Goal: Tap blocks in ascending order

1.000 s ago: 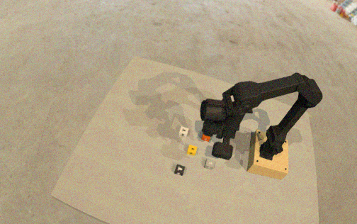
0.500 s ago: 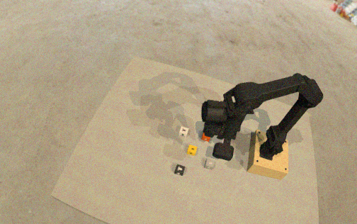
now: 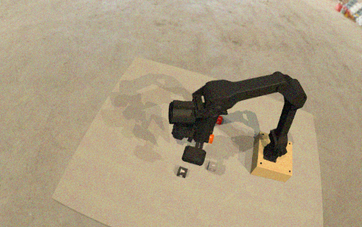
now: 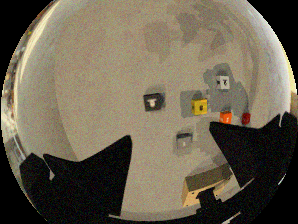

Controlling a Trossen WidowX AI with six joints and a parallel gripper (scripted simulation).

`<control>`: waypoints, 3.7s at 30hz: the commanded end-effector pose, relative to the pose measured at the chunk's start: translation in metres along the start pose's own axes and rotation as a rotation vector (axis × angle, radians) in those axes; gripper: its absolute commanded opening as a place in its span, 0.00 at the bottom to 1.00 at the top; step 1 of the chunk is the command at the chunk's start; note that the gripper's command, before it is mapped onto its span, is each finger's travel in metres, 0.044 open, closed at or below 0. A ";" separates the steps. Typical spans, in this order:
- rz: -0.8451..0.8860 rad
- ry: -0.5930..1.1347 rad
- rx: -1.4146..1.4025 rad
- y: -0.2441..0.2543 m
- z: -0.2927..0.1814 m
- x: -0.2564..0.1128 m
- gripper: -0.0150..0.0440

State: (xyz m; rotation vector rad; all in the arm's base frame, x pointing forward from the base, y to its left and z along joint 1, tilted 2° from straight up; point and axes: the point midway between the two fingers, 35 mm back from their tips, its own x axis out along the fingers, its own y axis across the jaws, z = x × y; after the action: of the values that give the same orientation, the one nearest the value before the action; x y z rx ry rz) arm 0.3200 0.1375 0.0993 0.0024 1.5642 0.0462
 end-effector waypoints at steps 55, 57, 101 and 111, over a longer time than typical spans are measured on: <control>-0.013 0.013 0.004 -0.111 0.011 0.006 0.93; -0.015 0.012 0.004 -0.136 0.030 0.006 0.93; -0.007 0.023 0.005 -0.045 -0.095 0.010 0.89; -0.007 0.024 0.005 -0.046 -0.098 0.089 0.44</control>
State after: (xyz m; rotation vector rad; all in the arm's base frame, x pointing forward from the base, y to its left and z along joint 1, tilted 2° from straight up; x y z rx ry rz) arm 0.2230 0.0904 0.0154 -0.0103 1.5973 0.0355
